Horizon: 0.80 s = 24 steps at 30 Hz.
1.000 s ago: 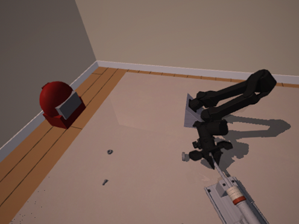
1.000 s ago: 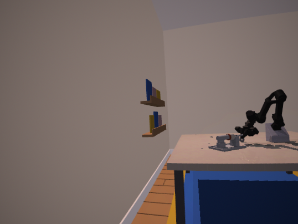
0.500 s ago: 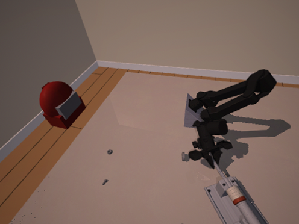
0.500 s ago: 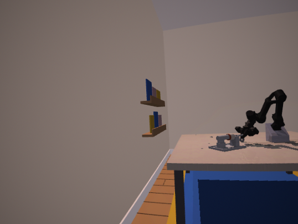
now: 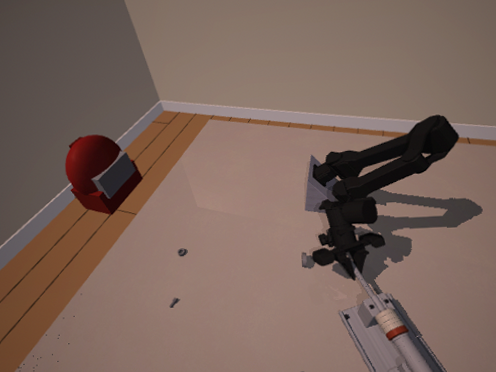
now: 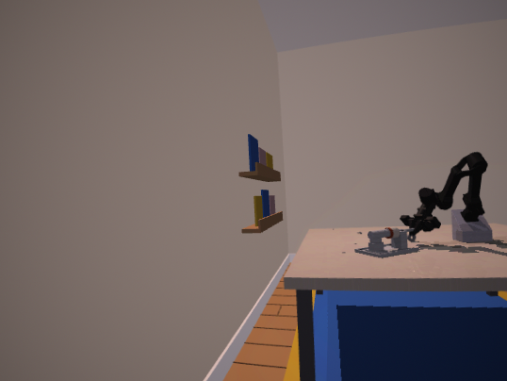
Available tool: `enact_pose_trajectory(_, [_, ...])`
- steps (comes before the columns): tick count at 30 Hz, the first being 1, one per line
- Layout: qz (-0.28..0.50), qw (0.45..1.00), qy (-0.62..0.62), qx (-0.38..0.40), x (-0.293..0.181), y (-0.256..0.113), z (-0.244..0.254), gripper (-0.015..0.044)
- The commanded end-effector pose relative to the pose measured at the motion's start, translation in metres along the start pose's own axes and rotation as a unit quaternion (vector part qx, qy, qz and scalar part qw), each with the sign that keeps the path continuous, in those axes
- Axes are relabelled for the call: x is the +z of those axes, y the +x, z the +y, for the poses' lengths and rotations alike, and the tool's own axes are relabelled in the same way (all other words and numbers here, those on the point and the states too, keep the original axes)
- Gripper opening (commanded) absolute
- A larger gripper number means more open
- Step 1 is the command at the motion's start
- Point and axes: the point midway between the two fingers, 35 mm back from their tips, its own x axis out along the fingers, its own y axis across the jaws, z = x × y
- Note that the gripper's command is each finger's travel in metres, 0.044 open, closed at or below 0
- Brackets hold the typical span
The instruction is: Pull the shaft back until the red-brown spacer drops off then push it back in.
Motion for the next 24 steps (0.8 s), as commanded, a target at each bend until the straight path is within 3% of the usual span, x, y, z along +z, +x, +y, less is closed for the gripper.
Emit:
enact_pose_trajectory(1, [0.000,1.000,-0.001,0.001,0.0014,-0.0018,0.0004,0.0000])
enact_pose_trajectory(24, [0.000,1.000,-0.001,0.001,0.0036,-0.0039,0.0004,0.0000])
